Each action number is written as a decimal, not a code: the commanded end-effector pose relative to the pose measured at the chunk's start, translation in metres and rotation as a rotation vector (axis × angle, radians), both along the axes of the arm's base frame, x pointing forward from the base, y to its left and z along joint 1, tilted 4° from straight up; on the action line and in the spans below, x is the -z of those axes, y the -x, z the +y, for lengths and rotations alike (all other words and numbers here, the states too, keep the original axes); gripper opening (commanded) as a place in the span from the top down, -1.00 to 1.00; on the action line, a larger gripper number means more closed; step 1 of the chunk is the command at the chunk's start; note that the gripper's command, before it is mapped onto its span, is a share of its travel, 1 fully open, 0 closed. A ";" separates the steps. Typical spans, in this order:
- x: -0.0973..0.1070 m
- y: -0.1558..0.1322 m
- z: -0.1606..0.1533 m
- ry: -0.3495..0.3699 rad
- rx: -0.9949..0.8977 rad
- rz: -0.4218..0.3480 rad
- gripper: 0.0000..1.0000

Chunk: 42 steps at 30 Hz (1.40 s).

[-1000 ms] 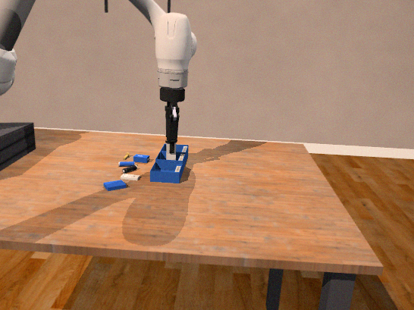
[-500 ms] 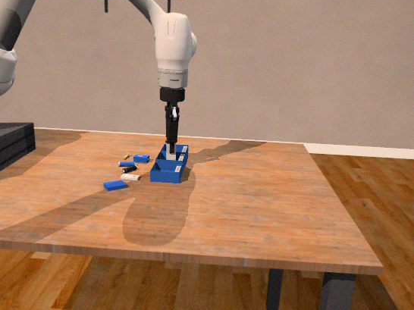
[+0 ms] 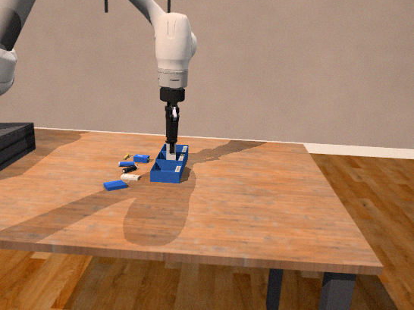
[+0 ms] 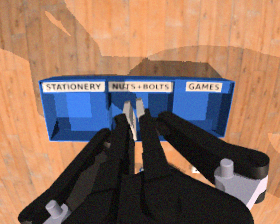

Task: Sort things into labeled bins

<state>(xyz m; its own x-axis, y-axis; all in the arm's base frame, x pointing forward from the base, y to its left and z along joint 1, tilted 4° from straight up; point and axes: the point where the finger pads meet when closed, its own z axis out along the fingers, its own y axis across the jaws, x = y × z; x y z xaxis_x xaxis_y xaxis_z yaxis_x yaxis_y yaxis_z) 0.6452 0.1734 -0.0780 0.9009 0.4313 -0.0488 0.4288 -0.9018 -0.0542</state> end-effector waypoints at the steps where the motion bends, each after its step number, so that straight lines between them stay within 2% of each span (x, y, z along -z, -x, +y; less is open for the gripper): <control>1: 0.000 0.000 0.000 0.000 0.000 0.000 0.89; 10: 0.000 0.000 0.000 0.000 0.000 0.000 0.89; 32: -0.024 -0.002 -0.001 0.000 0.000 0.000 0.89; 42: -0.052 -0.004 -0.001 0.000 0.000 0.000 0.89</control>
